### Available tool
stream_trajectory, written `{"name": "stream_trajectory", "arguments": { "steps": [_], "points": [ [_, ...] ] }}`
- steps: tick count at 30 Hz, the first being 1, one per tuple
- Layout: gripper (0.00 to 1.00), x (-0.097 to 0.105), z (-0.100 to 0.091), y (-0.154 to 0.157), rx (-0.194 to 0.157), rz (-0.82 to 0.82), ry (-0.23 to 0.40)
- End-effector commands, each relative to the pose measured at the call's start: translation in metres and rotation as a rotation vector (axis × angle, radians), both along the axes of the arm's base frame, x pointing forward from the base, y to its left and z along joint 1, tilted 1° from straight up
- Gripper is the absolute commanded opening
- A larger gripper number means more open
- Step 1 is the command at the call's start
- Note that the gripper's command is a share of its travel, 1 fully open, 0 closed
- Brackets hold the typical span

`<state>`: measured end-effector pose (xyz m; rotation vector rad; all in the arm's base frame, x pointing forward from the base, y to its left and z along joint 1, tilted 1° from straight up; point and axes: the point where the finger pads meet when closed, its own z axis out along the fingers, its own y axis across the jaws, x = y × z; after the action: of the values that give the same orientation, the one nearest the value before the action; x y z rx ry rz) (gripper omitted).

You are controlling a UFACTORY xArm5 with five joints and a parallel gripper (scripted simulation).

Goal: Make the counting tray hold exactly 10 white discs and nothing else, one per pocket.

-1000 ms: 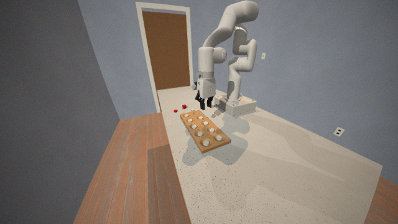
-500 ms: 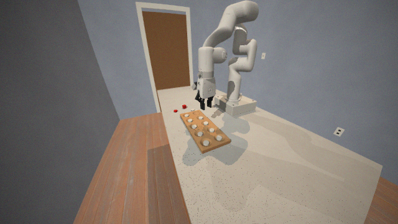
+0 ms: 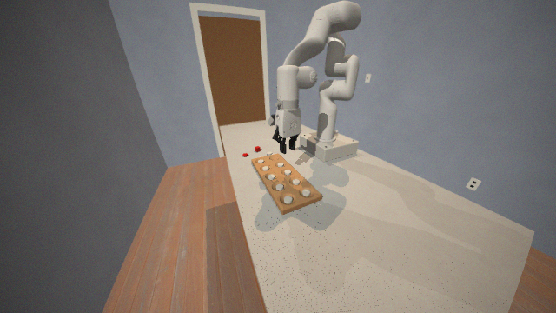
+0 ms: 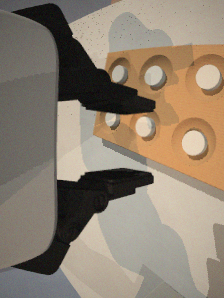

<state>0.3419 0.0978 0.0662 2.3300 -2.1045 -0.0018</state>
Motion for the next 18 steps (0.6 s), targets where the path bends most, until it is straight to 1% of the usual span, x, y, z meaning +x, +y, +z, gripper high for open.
{"name": "stream_trajectory", "arguments": {
  "steps": [1, 4, 10, 12, 13, 14, 18],
  "points": [
    [0.47, 0.003, 0.000, -0.011, 0.001, 0.011, -0.003],
    [0.47, 0.007, -0.002, -0.046, 0.001, 0.049, -0.002],
    [0.47, 0.006, -0.005, -0.094, 0.001, 0.098, 0.000],
    [0.47, 0.006, -0.005, -0.094, 0.001, 0.098, 0.000],
    [0.47, 0.003, -0.006, -0.114, 0.001, 0.120, 0.000],
    [0.47, 0.001, -0.007, -0.125, 0.001, 0.131, 0.001],
    [0.47, -0.005, -0.009, -0.153, 0.002, 0.162, 0.001]
  ]
}}
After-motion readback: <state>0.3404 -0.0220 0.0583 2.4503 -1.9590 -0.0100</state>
